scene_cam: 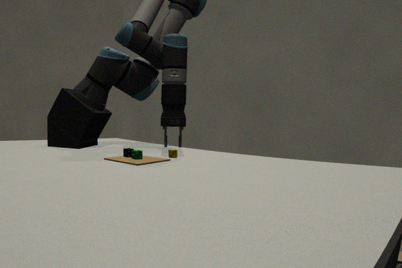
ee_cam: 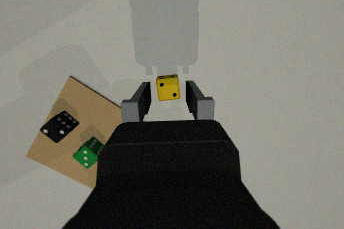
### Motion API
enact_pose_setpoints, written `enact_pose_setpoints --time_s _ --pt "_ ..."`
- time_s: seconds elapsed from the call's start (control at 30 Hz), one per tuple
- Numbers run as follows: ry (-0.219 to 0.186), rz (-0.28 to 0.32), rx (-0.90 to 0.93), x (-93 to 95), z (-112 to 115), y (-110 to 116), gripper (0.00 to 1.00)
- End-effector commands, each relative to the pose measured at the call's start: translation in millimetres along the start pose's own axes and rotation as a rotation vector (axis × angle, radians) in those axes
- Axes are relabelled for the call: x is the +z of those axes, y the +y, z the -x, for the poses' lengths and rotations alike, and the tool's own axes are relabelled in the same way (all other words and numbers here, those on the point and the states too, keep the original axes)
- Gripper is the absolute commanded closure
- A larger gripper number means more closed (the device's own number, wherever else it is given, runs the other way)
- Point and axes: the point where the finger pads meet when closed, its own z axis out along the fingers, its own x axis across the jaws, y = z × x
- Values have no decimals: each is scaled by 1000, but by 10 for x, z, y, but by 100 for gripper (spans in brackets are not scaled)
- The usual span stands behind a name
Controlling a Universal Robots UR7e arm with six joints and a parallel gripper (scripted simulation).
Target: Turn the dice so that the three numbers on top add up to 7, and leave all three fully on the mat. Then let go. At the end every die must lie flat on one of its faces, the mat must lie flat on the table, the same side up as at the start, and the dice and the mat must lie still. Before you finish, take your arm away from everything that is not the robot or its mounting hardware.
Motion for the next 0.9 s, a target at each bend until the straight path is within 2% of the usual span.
enact_pose_setpoints --time_s 0.0,0.7,0.87 --pt "0 1 0 -2 -2 3 21" --pt "0 1 0 9 -2 3 21" --pt "0 1 0 64 -2 3 21"
